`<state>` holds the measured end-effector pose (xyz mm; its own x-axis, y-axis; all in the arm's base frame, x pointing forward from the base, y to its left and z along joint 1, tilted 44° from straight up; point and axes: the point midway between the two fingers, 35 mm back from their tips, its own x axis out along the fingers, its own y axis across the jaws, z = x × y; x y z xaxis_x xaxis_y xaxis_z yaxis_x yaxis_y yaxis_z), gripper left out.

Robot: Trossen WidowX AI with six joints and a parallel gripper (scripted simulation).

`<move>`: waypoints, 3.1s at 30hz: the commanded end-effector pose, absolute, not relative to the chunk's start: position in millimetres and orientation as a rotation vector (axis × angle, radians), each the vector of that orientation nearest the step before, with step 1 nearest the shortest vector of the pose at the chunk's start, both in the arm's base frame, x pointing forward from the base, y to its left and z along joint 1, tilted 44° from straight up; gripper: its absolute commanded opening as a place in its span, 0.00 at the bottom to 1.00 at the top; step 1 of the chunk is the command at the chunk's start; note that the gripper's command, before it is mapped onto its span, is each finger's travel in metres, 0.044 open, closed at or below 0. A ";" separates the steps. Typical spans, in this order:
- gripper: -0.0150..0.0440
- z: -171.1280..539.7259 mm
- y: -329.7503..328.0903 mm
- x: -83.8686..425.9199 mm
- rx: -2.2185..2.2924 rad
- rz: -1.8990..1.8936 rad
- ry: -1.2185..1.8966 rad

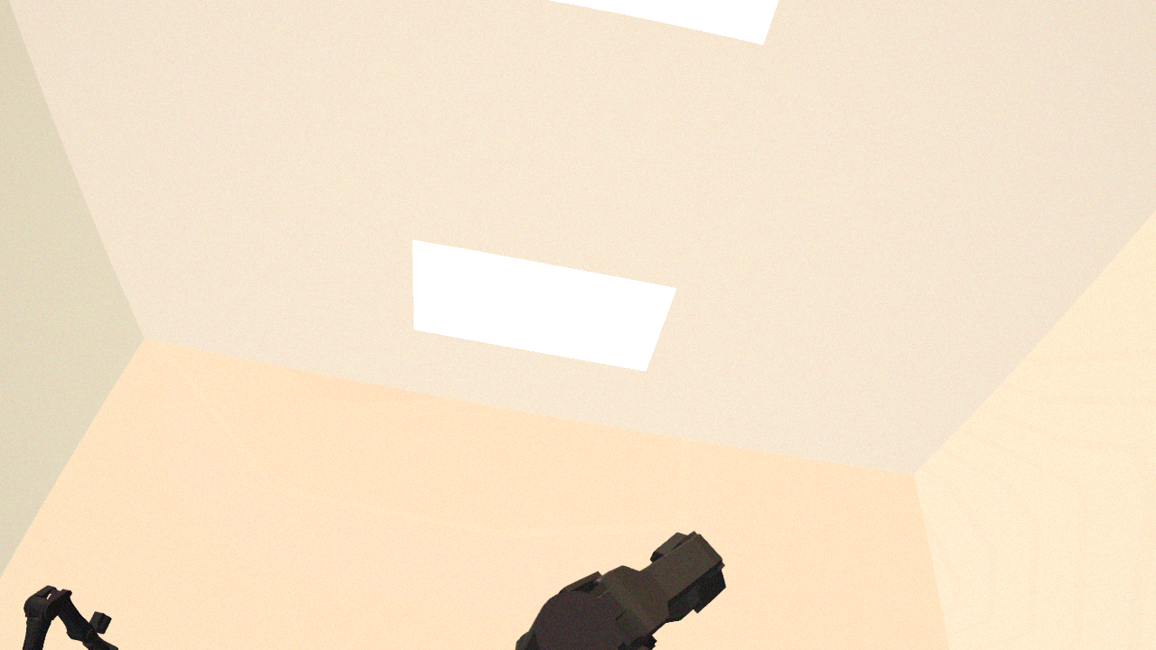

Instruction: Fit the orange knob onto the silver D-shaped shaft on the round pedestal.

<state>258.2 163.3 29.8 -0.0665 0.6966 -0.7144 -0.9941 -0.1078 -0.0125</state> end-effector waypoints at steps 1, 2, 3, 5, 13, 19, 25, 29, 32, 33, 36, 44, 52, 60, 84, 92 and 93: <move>0.50 29.7 163.3 258.1 -0.668 1.574 0.589; 0.45 29.7 163.3 258.1 -0.668 1.574 0.589; 0.41 29.8 162.9 258.5 -0.671 1.573 0.586; 0.32 30.0 160.1 261.1 -0.695 1.567 0.565; 0.25 40.3 143.9 269.7 -0.730 1.557 0.546; 0.25 51.3 130.8 273.8 -0.727 1.558 0.559; 0.25 63.0 117.6 277.2 -0.722 1.559 0.570; 0.25 71.1 108.7 279.1 -0.717 1.560 0.576; 0.25 77.4 102.0 280.2 -0.713 1.562 0.580; 0.25 79.5 99.8 280.6 -0.711 1.562 0.582; 0.25 85.9 93.0 281.8 -0.706 1.563 0.586; 0.25 103.8 75.0 283.3 -0.690 1.567 0.592; 0.25 120.8 58.8 283.4 -0.673 1.572 0.594; 0.25 110.6 53.9 289.9 -0.674 1.572 0.594; 0.25 45.8 26.5 320.7 -0.677 1.570 0.595; 0.25 22.2 17.3 327.4 -0.677 1.569 0.595; 0.25 19.2 16.2 328.1 -0.677 1.569 0.595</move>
